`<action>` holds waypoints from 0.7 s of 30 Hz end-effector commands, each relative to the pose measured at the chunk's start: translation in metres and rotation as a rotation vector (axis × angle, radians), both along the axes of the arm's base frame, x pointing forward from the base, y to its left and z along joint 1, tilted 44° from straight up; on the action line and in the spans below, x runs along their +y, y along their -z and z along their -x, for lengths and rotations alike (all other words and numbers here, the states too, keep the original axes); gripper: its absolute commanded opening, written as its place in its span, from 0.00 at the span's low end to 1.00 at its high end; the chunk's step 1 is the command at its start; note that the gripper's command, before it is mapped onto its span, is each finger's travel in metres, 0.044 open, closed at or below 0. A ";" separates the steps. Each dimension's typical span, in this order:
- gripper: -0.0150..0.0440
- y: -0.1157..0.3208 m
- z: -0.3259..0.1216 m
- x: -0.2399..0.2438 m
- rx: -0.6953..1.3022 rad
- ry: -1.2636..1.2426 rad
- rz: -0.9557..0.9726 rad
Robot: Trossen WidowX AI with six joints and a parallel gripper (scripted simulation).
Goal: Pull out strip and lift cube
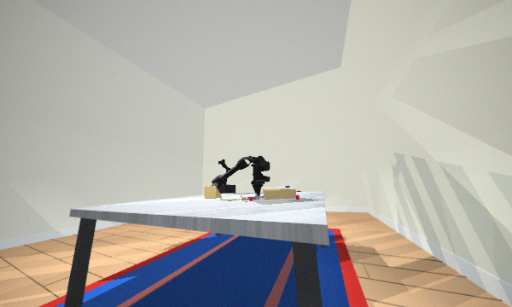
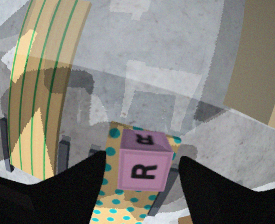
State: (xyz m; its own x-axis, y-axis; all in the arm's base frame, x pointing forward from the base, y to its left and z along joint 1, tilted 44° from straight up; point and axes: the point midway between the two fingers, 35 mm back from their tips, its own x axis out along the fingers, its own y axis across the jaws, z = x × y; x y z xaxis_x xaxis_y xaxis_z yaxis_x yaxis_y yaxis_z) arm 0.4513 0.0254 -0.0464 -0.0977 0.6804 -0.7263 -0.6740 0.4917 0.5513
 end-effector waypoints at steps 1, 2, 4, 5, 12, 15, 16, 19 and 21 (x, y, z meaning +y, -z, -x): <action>0.68 0.003 0.001 0.004 -0.001 0.007 -0.003; 0.68 0.005 0.001 0.005 -0.001 0.007 -0.003; 0.68 0.007 0.001 0.007 -0.001 0.007 -0.003; 0.68 0.007 0.002 0.008 -0.001 0.007 -0.003; 0.47 0.006 0.001 0.006 0.001 0.000 -0.001; 0.43 0.006 0.001 0.006 0.001 0.000 -0.001; 0.42 0.006 0.001 0.006 0.001 0.000 -0.001; 0.29 0.005 0.002 0.005 0.001 0.000 -0.001; 0.25 0.003 0.005 0.003 0.001 0.000 0.000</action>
State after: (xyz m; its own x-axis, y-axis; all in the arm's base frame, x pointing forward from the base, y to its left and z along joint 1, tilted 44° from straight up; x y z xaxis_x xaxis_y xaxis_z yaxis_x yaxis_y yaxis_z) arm 0.4492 0.0319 -0.0526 -0.1002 0.6812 -0.7252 -0.6728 0.4906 0.5538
